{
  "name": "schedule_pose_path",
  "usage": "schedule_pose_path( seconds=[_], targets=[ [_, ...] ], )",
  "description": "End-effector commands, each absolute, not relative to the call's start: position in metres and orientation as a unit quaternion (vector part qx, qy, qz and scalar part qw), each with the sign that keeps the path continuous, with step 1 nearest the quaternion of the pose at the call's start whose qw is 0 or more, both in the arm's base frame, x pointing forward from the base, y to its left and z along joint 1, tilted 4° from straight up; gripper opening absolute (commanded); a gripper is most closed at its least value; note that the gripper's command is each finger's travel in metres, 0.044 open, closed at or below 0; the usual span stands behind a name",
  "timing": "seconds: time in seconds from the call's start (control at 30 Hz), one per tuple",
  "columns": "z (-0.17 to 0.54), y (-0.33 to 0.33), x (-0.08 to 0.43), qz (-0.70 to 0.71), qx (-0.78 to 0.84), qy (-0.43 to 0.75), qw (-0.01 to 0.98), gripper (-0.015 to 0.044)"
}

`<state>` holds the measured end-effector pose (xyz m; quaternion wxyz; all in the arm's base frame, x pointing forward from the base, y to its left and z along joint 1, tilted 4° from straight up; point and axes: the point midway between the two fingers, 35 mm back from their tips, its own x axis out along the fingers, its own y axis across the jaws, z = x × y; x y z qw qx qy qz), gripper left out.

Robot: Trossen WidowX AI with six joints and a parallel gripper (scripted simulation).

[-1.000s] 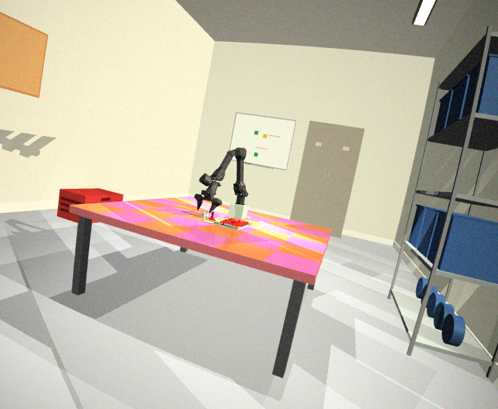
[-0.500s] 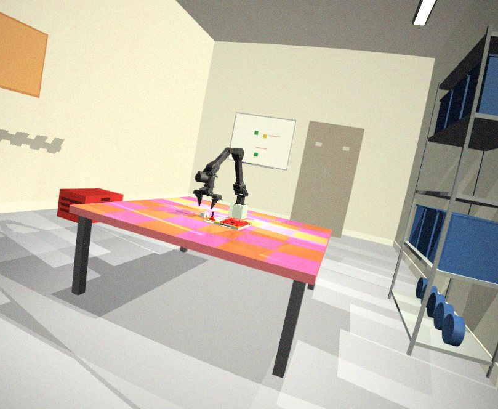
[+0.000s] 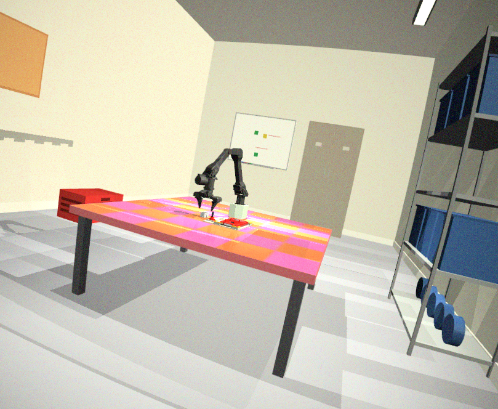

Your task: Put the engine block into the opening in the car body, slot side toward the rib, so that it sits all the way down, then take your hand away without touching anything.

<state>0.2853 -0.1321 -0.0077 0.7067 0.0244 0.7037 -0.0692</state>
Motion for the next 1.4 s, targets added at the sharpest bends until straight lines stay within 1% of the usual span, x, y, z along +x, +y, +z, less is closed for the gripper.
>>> schedule_pose_path(
  seconds=[0.0, 0.5, 0.87, 1.1, 1.23, 1.37],
  targets=[
    [-0.014, -0.133, 0.284, -0.072, 0.024, 0.706, 0.704, 0.0440],
    [-0.036, -0.134, 0.283, -0.072, 0.024, 0.706, 0.704, 0.0440],
    [-0.036, -0.134, 0.283, -0.072, 0.024, 0.706, 0.704, 0.0151],
    [-0.036, -0.134, 0.283, -0.072, 0.024, 0.706, 0.704, 0.0105],
    [-0.031, -0.135, 0.284, -0.072, 0.024, 0.706, 0.704, 0.0000],
    [-0.020, -0.135, 0.287, -0.072, 0.024, 0.706, 0.704, 0.0000]
  ],
)
